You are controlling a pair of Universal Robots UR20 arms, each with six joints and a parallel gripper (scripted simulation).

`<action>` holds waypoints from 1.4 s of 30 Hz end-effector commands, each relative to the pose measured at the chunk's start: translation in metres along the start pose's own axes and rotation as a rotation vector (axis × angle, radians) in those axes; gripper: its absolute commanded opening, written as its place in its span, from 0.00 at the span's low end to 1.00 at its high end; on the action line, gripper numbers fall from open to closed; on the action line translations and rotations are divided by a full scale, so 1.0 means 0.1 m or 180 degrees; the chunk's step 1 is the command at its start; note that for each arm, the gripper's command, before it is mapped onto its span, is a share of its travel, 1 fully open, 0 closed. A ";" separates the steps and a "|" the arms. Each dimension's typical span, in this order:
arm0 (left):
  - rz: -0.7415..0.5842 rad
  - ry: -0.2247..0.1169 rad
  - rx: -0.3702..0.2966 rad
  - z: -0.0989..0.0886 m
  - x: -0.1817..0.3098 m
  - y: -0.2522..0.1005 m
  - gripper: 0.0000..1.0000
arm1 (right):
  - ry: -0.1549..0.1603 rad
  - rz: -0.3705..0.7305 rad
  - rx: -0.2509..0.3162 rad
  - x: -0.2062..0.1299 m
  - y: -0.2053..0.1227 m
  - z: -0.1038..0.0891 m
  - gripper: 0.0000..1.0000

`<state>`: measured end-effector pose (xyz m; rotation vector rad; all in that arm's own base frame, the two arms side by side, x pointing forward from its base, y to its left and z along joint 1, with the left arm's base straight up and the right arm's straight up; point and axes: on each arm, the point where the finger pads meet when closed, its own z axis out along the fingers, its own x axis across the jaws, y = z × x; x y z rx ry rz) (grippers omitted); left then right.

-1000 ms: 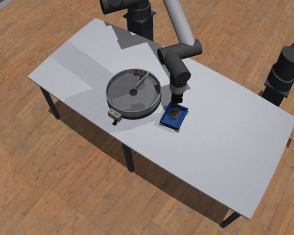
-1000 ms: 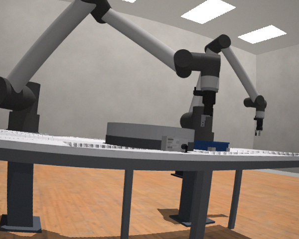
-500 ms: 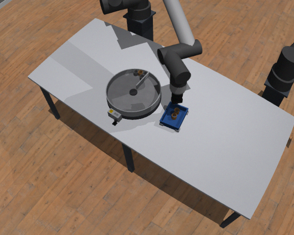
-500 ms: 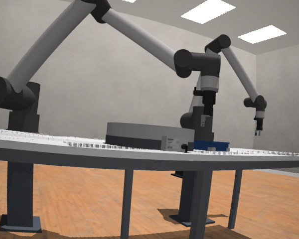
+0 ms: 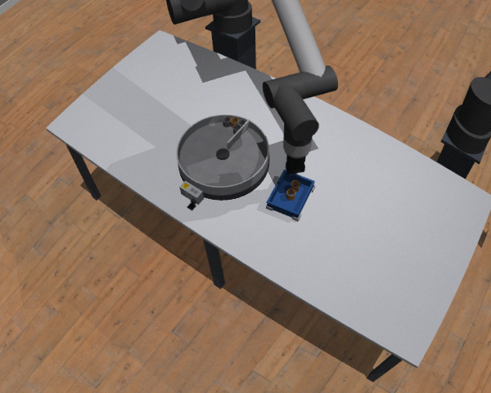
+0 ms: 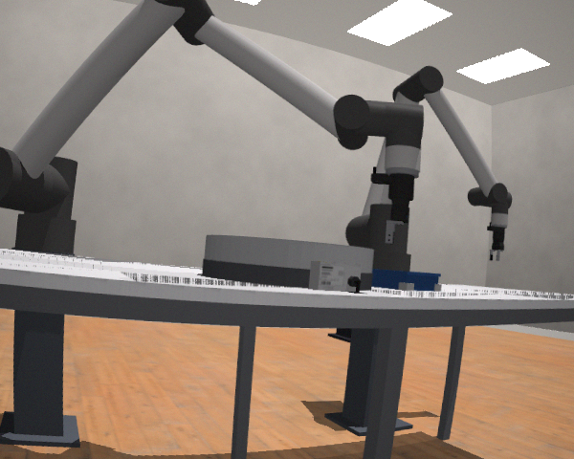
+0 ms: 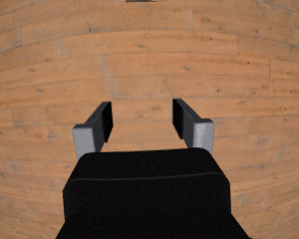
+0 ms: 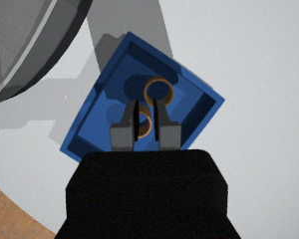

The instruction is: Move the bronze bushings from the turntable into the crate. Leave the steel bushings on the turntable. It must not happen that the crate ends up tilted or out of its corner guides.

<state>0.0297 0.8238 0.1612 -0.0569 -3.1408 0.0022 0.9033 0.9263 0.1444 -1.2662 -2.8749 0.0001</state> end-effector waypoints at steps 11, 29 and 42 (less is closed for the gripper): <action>0.0000 -0.0001 -0.0004 -0.01 0.00 0.01 1.00 | 0.0001 -0.0012 -0.0005 -0.01 -0.01 -0.01 0.36; 0.0000 -0.0001 -0.0004 -0.01 0.00 0.01 1.00 | -0.0001 -0.1047 -0.0004 -0.86 -1.51 -0.01 0.36; 0.0000 -0.0001 -0.0004 -0.01 0.00 0.01 1.00 | -0.0001 -0.1976 -0.0003 -1.62 -2.86 -0.01 0.36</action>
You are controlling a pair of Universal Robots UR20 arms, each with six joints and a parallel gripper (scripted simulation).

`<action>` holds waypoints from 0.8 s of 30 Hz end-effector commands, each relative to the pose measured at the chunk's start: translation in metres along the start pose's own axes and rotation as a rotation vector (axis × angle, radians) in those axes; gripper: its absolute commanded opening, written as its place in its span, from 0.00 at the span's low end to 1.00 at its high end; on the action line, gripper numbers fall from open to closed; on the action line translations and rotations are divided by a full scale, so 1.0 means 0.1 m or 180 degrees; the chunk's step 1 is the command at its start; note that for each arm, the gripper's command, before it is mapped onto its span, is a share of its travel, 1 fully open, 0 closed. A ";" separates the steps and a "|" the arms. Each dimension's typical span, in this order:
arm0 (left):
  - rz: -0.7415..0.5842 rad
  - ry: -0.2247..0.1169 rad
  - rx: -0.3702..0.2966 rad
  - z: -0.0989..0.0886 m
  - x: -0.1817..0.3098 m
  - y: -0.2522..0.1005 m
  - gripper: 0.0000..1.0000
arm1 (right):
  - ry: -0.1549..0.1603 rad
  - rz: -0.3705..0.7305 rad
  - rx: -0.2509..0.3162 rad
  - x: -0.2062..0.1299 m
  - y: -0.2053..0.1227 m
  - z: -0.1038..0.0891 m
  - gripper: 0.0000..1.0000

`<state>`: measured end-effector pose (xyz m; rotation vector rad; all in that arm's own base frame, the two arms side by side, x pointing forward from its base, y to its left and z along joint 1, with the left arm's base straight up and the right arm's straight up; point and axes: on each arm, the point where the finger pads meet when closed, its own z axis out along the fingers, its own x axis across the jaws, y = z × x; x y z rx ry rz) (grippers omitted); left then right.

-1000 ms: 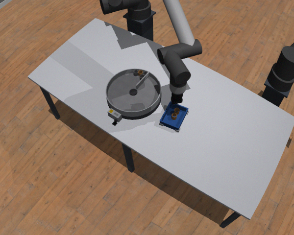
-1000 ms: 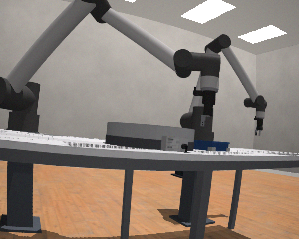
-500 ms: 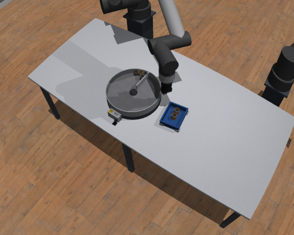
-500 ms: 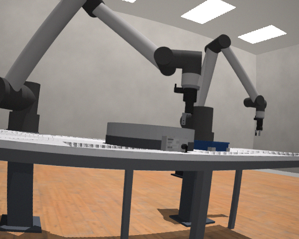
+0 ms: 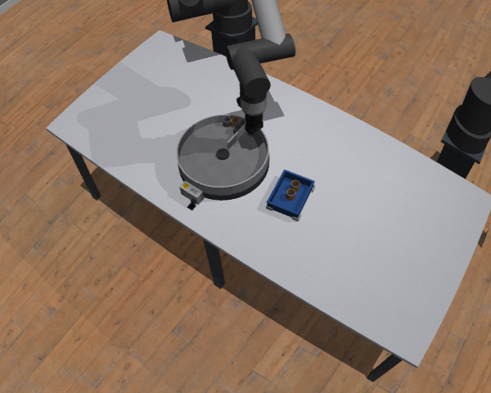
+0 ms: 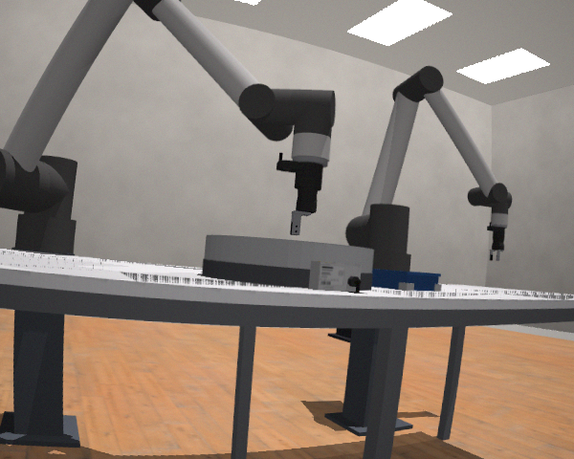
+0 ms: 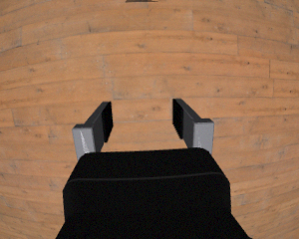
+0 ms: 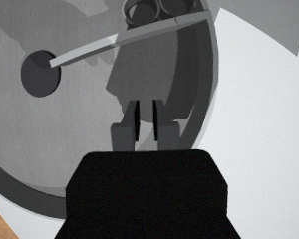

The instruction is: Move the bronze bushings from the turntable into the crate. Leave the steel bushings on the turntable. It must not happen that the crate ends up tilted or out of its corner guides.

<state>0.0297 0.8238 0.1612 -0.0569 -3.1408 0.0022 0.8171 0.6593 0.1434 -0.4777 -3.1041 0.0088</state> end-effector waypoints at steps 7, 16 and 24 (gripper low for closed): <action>0.0000 -0.0001 -0.0004 -0.01 0.00 0.01 1.00 | -0.0004 -0.0678 -0.0020 0.01 -1.10 -0.01 0.36; 0.0000 -0.0001 -0.0004 -0.01 0.00 0.01 1.00 | -0.0004 -0.0830 -0.0020 0.02 -1.35 -0.01 0.36; 0.0000 -0.0001 -0.0004 -0.01 0.00 0.01 1.00 | -0.0004 -0.0830 -0.0020 0.02 -1.35 -0.01 0.36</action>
